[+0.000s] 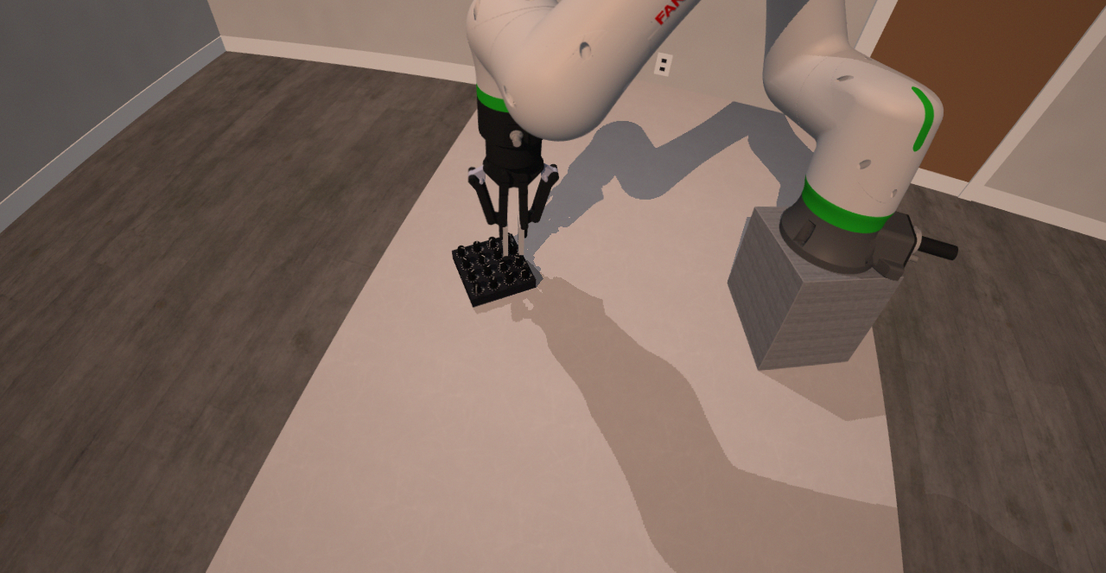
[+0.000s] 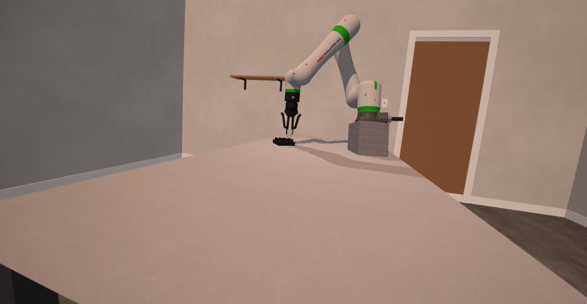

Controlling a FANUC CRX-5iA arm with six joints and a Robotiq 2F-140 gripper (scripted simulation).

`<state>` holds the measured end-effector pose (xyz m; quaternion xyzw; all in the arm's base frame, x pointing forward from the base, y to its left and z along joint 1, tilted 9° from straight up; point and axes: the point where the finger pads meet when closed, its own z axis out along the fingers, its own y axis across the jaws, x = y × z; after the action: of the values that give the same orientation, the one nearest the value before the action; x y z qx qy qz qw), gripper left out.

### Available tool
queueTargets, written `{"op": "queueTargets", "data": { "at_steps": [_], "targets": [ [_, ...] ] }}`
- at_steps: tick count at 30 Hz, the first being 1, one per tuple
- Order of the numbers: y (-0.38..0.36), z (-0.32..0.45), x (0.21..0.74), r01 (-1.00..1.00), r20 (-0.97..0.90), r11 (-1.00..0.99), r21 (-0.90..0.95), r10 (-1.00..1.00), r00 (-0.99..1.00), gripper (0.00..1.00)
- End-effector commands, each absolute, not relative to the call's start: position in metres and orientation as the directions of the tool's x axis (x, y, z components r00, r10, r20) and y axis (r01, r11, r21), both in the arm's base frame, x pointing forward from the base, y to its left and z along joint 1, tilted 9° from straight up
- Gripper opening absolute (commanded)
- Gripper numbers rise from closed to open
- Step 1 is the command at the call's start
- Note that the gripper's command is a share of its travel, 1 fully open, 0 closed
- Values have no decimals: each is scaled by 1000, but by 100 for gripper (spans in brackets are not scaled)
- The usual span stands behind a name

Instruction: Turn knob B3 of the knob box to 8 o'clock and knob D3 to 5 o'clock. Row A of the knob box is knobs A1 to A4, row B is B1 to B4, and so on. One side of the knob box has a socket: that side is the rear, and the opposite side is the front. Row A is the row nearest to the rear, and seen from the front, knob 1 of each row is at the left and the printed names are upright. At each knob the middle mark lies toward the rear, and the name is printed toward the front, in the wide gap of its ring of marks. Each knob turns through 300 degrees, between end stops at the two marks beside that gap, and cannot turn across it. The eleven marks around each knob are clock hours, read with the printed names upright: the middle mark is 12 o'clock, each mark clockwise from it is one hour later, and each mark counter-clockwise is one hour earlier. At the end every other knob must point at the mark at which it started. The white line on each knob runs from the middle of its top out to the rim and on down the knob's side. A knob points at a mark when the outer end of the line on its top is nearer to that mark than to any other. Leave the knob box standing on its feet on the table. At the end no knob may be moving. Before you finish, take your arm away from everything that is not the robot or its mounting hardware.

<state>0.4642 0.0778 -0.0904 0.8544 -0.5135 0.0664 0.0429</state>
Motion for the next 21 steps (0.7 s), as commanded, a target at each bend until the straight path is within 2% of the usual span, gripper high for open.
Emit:
{"op": "queueTargets", "data": {
  "at_steps": [1, 17, 18, 21],
  "targets": [
    [78, -90, 464, -883, 158, -469, 5, -872, 464, 12],
    [78, -90, 464, -883, 158, -469, 5, -872, 464, 12],
    [78, -90, 464, -883, 158, -469, 5, -872, 464, 5],
    [78, -90, 464, -883, 158, -469, 5, -872, 464, 5]
  ]
}}
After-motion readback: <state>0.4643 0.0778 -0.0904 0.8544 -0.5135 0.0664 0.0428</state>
